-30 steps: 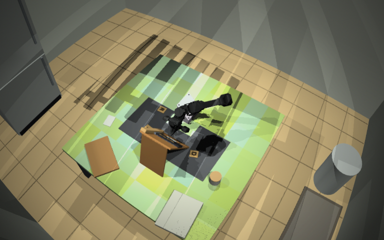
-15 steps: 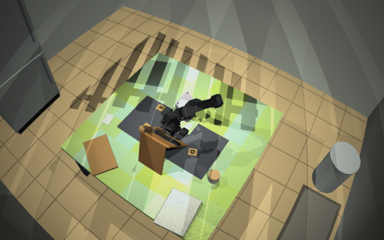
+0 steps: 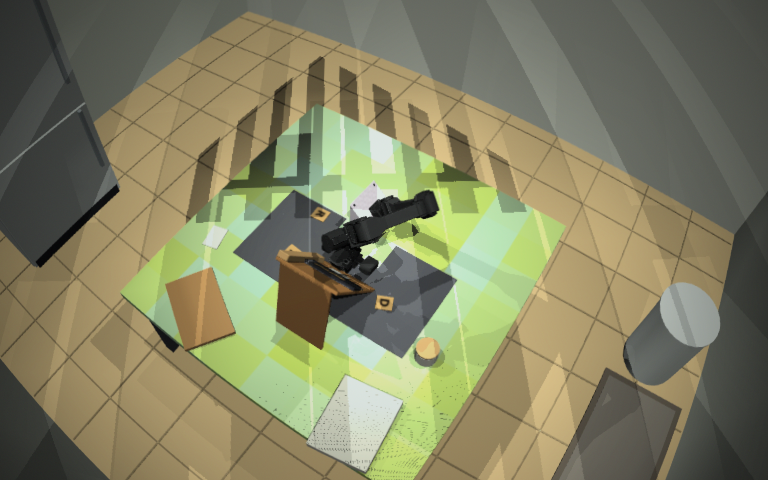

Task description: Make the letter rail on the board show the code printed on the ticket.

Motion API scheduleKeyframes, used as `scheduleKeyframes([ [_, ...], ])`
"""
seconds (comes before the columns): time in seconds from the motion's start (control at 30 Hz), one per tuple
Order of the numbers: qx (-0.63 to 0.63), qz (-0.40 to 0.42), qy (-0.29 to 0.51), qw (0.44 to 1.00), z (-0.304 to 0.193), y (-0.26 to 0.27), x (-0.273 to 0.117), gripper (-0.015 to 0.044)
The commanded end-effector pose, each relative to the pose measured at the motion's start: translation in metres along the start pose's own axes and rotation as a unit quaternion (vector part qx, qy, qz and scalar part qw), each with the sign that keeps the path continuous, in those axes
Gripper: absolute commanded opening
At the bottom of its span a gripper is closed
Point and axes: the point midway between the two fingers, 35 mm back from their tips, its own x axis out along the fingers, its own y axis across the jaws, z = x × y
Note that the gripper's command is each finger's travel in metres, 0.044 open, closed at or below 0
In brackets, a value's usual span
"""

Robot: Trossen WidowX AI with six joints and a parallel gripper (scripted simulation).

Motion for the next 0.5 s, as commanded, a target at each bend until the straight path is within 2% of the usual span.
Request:
scheduleKeyframes([
  [0.0,-0.001,0.0,0.004,1.0,0.0007,-0.0005,0.0025,0.0],
  [0.47,-0.001,0.0,0.004,1.0,0.0049,-0.0003,0.0087,0.0],
])
